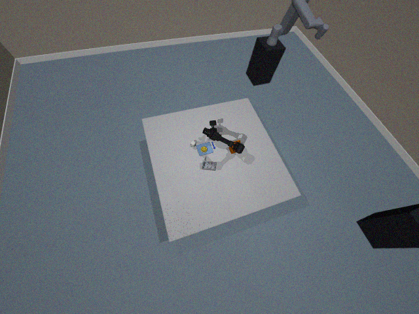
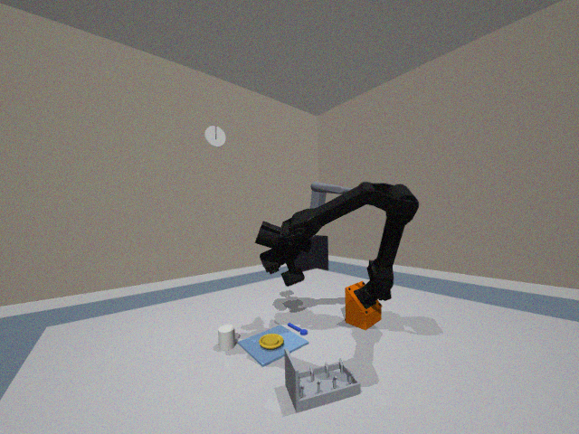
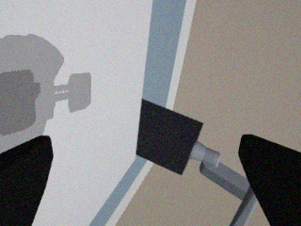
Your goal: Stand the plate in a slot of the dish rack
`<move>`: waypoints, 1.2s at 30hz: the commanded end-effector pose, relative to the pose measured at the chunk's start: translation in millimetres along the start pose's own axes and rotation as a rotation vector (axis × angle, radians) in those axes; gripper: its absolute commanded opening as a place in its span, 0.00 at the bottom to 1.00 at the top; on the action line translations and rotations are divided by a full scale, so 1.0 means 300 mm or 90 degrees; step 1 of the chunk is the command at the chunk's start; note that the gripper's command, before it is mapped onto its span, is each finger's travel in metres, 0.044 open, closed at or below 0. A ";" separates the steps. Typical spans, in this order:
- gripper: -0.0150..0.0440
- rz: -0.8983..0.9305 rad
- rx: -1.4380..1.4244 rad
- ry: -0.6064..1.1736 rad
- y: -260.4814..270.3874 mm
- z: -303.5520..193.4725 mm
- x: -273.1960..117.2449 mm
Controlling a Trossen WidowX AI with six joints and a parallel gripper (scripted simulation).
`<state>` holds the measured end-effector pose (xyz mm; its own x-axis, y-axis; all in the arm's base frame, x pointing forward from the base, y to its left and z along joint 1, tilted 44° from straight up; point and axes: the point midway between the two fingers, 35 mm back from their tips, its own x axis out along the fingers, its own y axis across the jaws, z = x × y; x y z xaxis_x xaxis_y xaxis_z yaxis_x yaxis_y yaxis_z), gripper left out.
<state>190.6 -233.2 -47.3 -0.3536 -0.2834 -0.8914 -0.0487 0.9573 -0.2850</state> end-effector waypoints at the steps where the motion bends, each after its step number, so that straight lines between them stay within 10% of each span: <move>1: 0.93 0.069 -0.027 -0.015 0.027 0.037 -0.013; 36: 0.93 0.663 -0.103 -0.231 0.160 0.273 -0.492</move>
<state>316.0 -151.7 43.7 -0.0002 0.6712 -0.7413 -0.0213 0.7411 0.6710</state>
